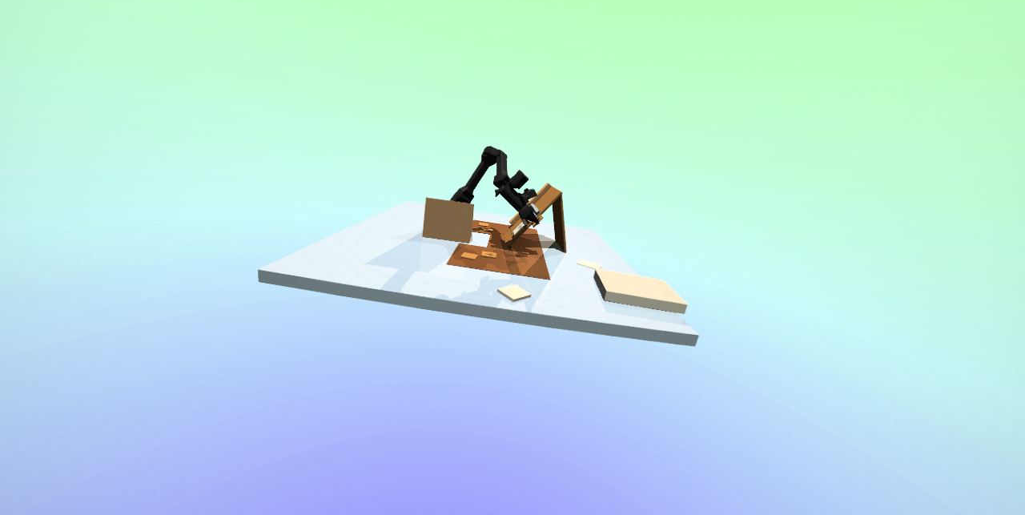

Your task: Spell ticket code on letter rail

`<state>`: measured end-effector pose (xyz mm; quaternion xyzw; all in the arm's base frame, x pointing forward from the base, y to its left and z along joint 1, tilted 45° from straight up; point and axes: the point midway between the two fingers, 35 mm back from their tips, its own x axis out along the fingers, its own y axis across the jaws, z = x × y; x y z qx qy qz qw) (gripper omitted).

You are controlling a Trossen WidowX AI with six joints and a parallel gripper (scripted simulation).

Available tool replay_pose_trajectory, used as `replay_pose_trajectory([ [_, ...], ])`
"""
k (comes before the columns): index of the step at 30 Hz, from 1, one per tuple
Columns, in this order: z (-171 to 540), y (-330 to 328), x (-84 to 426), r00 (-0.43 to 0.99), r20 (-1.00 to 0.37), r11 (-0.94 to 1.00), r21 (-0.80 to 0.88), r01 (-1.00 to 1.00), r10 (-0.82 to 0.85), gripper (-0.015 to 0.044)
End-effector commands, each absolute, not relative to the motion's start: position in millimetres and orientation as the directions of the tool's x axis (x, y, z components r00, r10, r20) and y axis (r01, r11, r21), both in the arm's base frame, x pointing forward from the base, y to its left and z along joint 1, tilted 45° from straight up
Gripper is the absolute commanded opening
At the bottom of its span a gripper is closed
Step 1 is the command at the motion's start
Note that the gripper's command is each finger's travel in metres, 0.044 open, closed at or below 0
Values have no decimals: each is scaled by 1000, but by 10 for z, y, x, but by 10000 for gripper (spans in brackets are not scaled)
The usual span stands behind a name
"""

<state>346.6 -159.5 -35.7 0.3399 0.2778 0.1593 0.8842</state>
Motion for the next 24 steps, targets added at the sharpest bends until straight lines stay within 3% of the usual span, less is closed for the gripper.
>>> replay_pose_trajectory([
  [1, -329, -1593, 3471, 797, -383, 721, 687, -92, 467, 0],
  [24, -249, -1511, 3461, 797, -383, 720, 687, -92, 467, 0],
])
